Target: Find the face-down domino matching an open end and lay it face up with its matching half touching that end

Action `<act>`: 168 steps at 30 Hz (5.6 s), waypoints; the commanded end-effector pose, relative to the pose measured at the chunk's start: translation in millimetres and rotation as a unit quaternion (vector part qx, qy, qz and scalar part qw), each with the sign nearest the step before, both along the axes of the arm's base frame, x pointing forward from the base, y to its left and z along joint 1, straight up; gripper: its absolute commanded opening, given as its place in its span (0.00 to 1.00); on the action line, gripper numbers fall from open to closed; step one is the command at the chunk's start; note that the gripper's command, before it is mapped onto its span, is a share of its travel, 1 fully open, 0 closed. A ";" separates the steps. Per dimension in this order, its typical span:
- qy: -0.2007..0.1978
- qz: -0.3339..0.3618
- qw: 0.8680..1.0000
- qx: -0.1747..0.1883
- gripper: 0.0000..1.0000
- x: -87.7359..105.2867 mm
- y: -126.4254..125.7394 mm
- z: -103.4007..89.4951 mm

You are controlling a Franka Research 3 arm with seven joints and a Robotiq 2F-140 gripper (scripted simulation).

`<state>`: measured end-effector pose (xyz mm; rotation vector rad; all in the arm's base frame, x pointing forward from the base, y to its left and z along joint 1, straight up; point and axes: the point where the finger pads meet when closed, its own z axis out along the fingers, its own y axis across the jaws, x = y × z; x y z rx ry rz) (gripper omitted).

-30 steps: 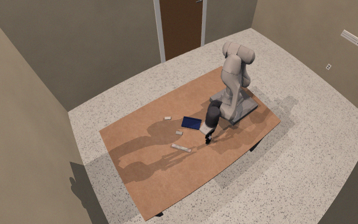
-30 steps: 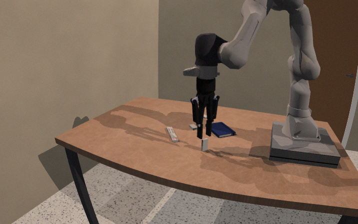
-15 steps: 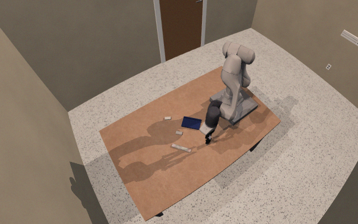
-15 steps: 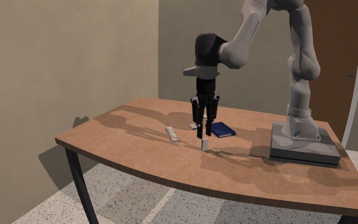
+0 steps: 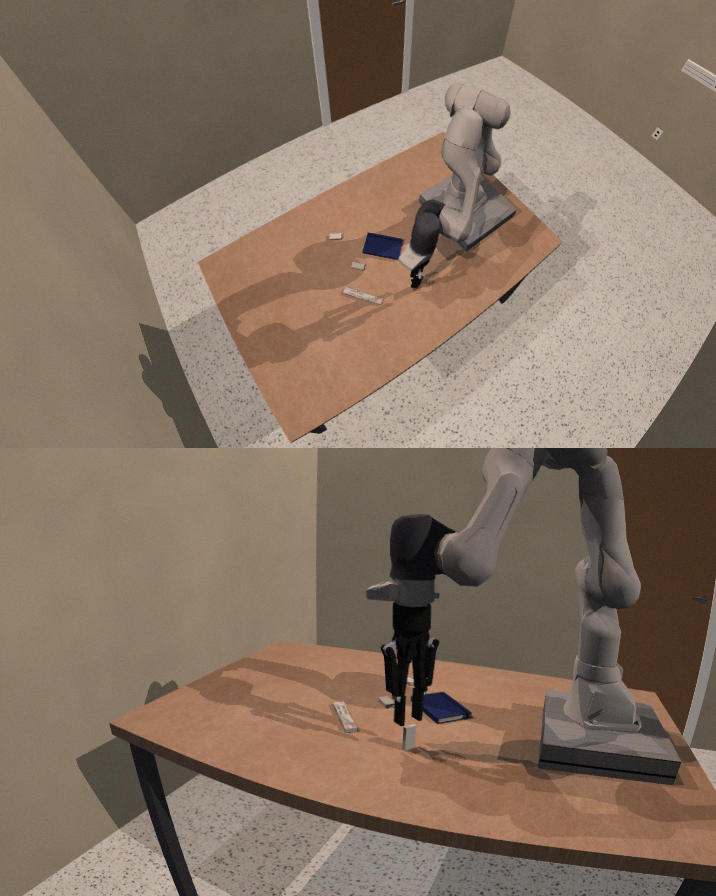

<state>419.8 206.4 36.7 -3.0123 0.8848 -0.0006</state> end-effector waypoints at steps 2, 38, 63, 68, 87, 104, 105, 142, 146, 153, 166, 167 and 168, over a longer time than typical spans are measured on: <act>-0.001 -0.003 1.000 0.000 0.33 0.9 -1.5 -0.7; -0.001 -0.003 1.000 0.000 0.33 1.8 -2.8 -0.7; -0.001 -0.003 1.000 0.000 0.33 1.8 -2.8 -8.2; -0.001 -0.003 1.000 0.000 0.33 1.9 -2.8 -16.8; -0.001 -0.003 1.000 0.000 0.33 1.9 -2.7 -28.9; -0.001 -0.003 1.000 0.000 0.22 1.9 -2.7 -28.9; -0.001 -0.003 1.000 0.000 0.22 1.9 -2.7 -28.9; -0.001 -0.003 1.000 0.000 0.22 1.9 -2.8 -17.9; -0.001 -0.003 1.000 0.000 0.22 1.9 -2.8 -14.9; -0.001 -0.003 1.000 0.000 0.22 1.8 -2.7 -14.9; -0.004 -0.003 1.000 -0.002 0.22 1.5 -2.6 -14.8; -0.005 -0.003 1.000 -0.003 0.22 1.4 -2.5 -14.8; -0.005 -0.003 1.000 -0.003 0.22 1.3 -2.5 -14.8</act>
